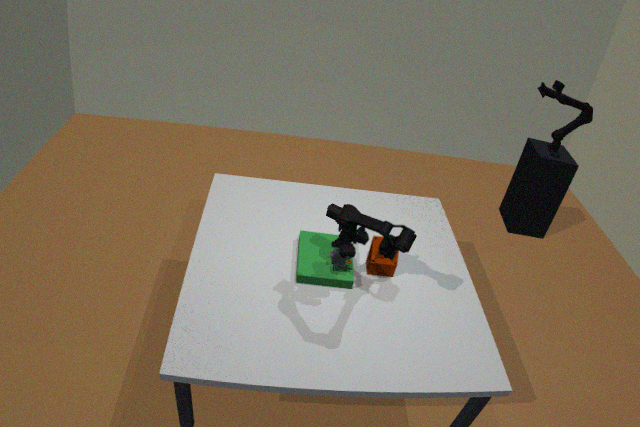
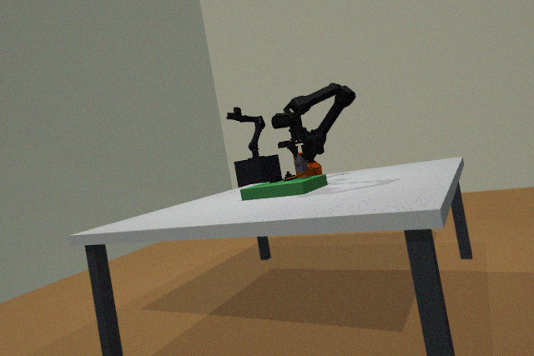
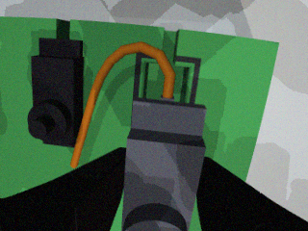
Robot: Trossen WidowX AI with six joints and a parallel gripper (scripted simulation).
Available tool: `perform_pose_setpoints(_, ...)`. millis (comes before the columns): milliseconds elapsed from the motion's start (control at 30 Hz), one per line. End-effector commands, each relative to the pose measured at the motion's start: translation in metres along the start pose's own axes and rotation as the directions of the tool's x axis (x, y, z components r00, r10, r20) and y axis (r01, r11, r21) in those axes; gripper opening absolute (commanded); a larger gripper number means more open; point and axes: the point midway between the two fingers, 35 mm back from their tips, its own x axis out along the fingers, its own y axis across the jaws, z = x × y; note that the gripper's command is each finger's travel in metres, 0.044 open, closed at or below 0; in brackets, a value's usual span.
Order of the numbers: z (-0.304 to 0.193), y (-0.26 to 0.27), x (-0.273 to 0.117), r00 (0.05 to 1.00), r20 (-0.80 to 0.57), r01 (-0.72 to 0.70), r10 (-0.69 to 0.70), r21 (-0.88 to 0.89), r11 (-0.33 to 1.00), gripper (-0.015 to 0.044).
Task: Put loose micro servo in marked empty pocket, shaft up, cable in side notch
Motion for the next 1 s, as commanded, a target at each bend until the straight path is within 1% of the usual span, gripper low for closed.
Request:
perform_pose_setpoints(0,0.017,0.001,-0.001,1.000,-0.003,-0.005,0.005,-0.001,1.000,0.0000)
perform_pose_setpoints(200,0.020,0.001,0.002,1.000,-0.003,-0.005,0.005,-0.001,1.000,0.0000)
perform_pose_setpoints(600,0.019,0.001,0.019,1.000,-0.004,-0.004,0.004,-0.001,1.000,0.0000)
perform_pose_setpoints(967,0.019,0.001,0.019,1.000,-0.004,-0.004,0.004,-0.001,1.000,0.0000)
